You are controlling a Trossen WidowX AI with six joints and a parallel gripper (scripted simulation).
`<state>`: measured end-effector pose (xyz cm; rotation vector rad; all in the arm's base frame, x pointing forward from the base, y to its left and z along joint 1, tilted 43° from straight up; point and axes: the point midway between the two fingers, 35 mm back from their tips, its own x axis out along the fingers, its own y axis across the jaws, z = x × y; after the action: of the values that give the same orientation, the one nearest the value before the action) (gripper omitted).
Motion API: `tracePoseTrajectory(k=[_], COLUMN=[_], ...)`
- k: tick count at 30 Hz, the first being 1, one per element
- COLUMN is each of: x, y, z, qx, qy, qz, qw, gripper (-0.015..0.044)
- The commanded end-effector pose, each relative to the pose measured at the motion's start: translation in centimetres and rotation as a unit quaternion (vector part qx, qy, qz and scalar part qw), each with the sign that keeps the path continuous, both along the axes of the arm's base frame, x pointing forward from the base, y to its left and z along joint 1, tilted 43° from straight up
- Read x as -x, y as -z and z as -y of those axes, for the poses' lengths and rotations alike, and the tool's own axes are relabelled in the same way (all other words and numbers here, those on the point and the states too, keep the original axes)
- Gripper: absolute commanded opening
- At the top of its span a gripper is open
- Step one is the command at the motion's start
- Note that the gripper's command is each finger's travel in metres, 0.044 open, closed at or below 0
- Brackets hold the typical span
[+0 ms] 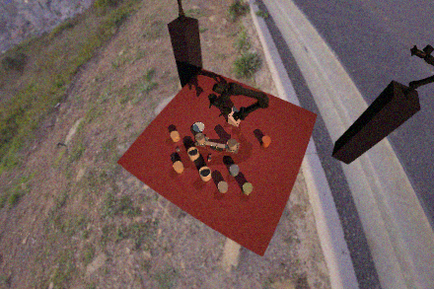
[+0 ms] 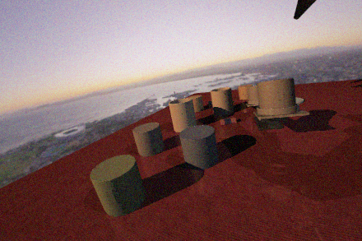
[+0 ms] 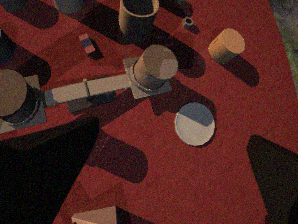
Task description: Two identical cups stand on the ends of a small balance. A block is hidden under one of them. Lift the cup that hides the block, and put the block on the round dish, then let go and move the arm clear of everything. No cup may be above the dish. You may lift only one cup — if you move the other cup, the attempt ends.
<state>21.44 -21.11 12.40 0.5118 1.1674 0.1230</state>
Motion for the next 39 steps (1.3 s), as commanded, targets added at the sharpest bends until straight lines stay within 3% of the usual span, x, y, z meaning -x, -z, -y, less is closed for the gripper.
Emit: tracePoseTrajectory(k=[1, 15, 21, 39], x=[0.3, 0.6, 0.6, -3.8], y=[0.9, 1.1, 1.1, 4.9], z=[-1.8, -6.5, -6.6, -5.6], qx=[-0.045, -0.144, -0.146, -0.257], qy=[-0.036, -0.089, -0.089, -0.005], qz=[0.038, 0.212, 0.22, -0.01], qw=[0.998, 0.962, 0.96, 0.966], gripper=[0.044, 0.044, 0.044, 0.044])
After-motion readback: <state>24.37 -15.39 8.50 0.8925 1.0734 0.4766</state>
